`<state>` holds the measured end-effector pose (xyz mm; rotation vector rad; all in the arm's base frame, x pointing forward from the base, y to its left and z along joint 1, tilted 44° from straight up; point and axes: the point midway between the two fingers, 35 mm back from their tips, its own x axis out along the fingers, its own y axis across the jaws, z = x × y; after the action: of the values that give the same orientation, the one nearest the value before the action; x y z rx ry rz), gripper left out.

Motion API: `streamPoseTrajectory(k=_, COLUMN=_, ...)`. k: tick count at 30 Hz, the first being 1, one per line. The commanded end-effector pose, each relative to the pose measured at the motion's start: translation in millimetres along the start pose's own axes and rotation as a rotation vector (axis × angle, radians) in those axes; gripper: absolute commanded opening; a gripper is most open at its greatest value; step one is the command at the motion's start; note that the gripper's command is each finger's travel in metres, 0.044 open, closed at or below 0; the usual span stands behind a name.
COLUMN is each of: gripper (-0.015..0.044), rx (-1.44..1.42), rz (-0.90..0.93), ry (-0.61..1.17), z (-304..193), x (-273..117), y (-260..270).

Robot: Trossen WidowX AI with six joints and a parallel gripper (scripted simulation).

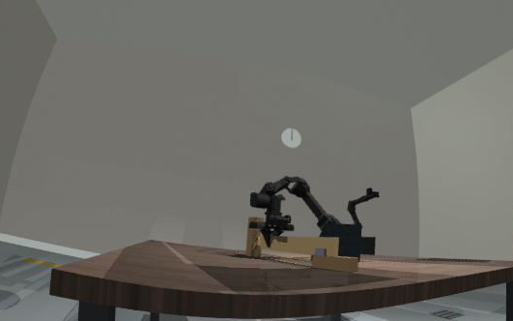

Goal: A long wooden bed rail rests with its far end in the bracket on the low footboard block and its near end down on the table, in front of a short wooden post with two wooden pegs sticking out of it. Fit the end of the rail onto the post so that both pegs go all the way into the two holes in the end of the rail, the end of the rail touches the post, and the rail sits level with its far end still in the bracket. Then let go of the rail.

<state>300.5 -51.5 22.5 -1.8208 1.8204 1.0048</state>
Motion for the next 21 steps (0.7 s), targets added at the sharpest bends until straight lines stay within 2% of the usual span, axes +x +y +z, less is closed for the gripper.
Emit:
streamPoseTrajectory(k=1, gripper=0.0, rx=0.002, rz=-0.008, ry=-0.02, z=2.7, x=-5.6, y=-2.2)
streamPoseTrajectory(k=21, gripper=0.0, rx=0.002, rz=-0.008, ry=-0.02, z=2.7, x=-2.0, y=-1.5)
